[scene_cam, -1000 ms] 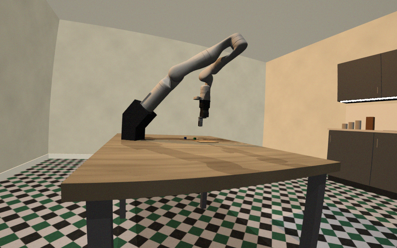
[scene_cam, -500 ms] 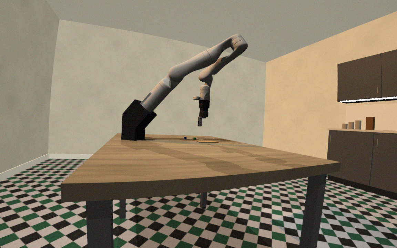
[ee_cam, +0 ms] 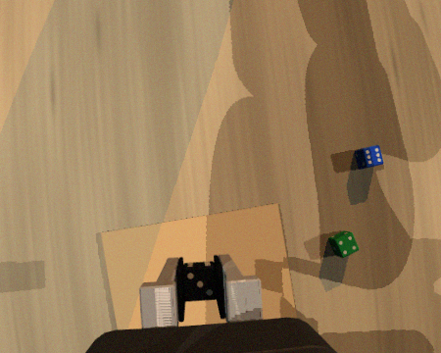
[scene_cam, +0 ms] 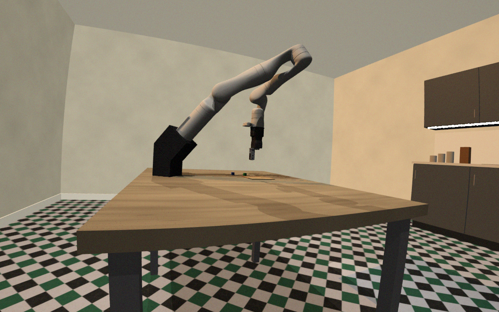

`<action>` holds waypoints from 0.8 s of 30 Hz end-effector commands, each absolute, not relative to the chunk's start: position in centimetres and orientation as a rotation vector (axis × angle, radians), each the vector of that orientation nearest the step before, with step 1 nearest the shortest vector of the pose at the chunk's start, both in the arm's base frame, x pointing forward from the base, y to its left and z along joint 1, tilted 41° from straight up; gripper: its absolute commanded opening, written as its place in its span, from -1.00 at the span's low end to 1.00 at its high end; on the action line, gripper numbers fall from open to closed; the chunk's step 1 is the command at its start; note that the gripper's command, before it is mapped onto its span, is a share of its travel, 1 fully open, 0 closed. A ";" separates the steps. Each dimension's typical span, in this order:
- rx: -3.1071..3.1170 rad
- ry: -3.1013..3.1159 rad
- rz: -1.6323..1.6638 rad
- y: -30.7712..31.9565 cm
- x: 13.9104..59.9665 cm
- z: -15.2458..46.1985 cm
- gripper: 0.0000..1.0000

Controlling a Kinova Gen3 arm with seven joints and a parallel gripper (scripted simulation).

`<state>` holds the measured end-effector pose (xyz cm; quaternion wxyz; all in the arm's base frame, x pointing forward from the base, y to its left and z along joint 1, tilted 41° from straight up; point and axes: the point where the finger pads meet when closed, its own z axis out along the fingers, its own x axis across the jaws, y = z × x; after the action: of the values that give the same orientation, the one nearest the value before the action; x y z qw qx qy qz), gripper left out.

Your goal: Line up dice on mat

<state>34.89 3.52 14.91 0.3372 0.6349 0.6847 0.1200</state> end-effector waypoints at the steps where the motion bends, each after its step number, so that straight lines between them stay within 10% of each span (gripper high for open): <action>1: 1.658 1.794 0.306 3.5 35.0 14.2 -0.32; 24: 1.658 1.794 0.306 1.7 39.2 8.9 -0.32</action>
<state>39.36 1.68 9.71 0.3398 0.6337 0.6843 0.1217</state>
